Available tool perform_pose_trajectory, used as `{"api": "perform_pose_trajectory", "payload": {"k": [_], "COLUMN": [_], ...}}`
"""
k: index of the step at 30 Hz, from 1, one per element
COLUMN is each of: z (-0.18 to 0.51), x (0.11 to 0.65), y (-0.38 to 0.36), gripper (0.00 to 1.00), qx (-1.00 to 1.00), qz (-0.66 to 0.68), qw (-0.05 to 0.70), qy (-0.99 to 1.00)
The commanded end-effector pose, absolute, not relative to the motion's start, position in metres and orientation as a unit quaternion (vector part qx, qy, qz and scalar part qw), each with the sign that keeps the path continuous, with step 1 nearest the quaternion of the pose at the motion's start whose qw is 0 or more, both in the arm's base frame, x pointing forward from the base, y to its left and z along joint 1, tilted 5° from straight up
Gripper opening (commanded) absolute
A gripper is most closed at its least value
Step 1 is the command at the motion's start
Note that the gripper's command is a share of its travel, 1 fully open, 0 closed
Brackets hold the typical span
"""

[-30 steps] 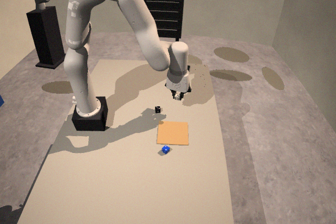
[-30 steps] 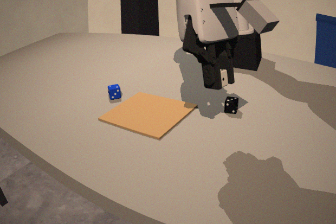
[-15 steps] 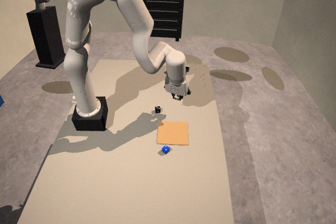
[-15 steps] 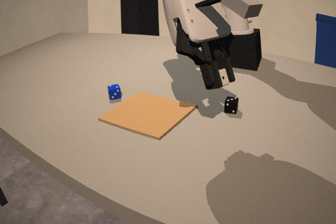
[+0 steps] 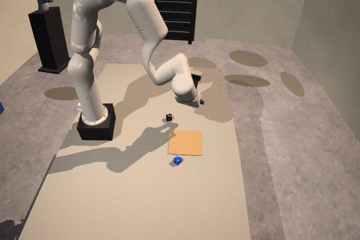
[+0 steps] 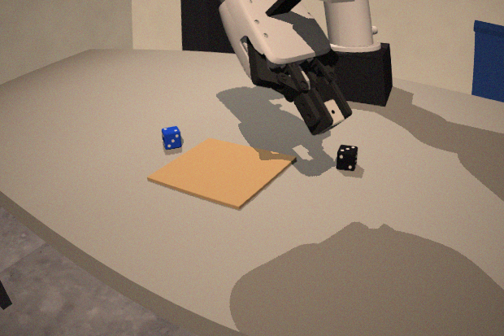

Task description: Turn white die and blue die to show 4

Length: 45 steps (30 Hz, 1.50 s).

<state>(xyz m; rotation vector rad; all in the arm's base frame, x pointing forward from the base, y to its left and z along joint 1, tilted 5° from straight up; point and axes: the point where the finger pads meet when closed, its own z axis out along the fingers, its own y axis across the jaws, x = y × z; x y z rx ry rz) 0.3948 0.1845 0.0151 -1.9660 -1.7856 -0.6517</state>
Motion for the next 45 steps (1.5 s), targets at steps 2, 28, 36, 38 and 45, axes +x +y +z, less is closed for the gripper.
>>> {"api": "perform_pose_trajectory", "payload": {"k": [2,28,36,38,45], "z": [0.013,-0.001,-0.022,-0.029,-0.050], "x": [0.393,0.394,0.394,0.395,0.395], "y": [0.181,0.178,0.176,0.175,0.174], "gripper": [0.21,0.21,0.21,0.21,0.21], "qx": [-0.674,-0.644,-0.644,-0.644,-0.644], "qz": [-0.307,-0.368,-0.368,-0.368,-0.368], "qw": [0.261,0.314,0.314,0.314,0.314], "qy": [-0.619,-0.593,-0.593,-0.593,-0.593]}}
